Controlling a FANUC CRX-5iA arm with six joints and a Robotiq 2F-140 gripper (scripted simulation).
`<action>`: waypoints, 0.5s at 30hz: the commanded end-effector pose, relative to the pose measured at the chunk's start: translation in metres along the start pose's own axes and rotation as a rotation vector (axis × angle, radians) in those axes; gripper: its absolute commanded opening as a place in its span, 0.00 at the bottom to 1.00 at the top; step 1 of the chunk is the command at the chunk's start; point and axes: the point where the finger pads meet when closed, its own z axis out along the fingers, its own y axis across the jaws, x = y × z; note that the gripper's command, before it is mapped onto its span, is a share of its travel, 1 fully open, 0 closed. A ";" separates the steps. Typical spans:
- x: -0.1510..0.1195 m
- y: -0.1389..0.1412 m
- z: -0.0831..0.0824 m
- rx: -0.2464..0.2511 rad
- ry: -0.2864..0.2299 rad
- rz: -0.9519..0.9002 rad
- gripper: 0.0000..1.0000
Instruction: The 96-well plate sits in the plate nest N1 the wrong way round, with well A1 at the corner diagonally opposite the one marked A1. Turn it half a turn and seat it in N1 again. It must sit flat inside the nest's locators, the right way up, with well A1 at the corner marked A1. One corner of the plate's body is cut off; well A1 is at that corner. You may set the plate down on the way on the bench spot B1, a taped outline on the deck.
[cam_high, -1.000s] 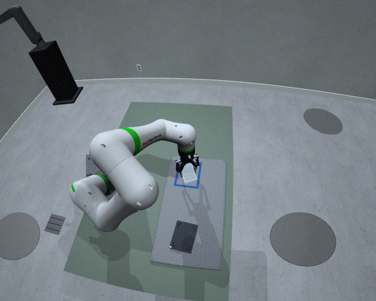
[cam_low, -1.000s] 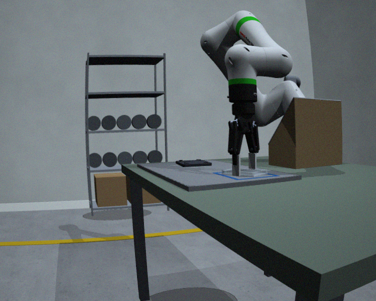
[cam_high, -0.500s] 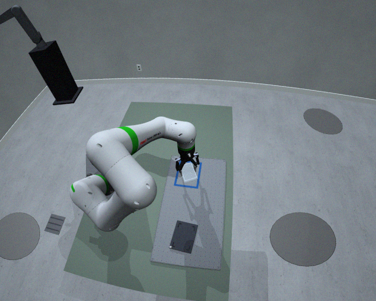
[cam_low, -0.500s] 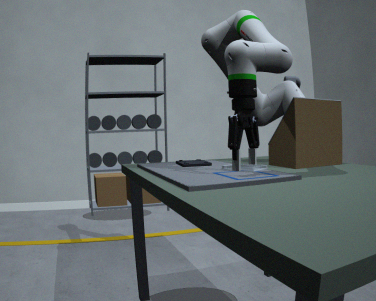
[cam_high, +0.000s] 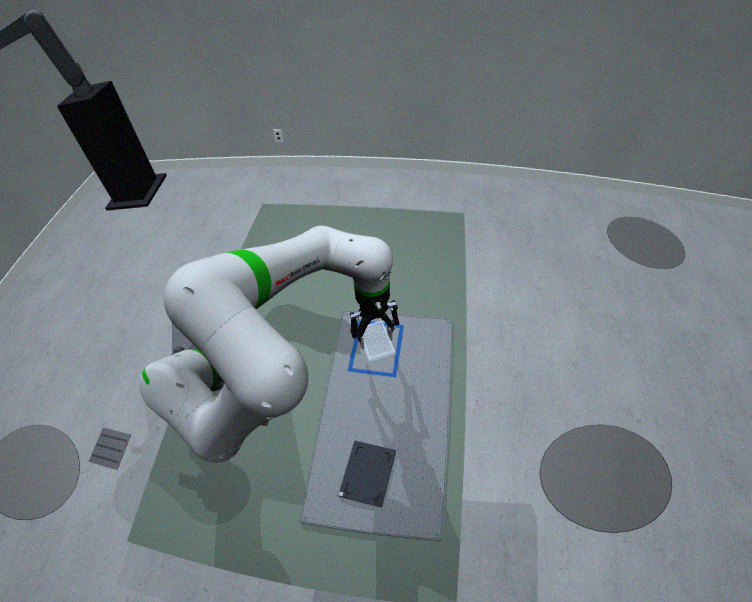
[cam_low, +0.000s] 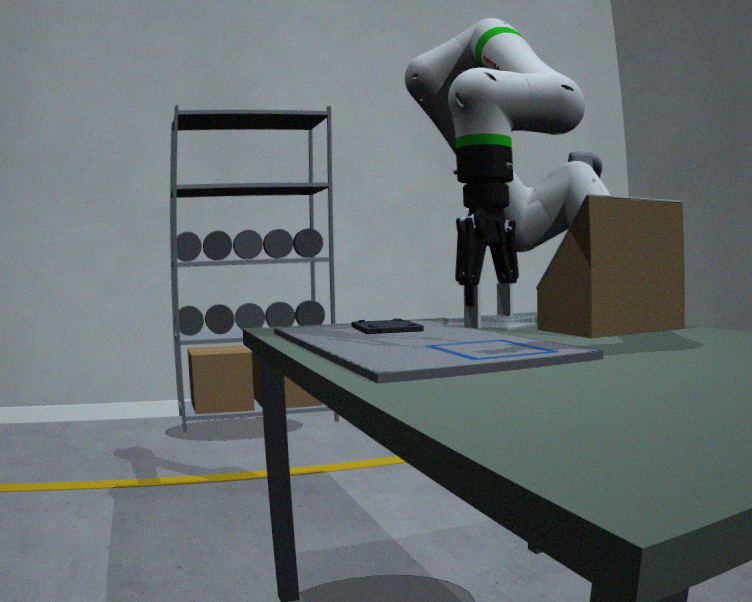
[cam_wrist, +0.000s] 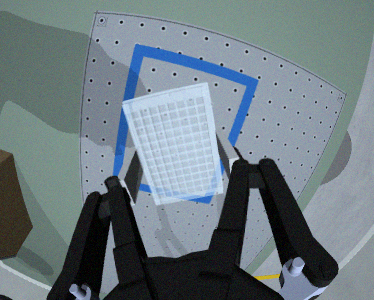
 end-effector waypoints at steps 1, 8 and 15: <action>0.000 0.000 -0.006 0.000 0.000 0.000 0.00; 0.000 0.000 -0.018 0.000 0.000 0.000 0.00; 0.000 0.000 -0.025 0.000 0.000 0.000 0.00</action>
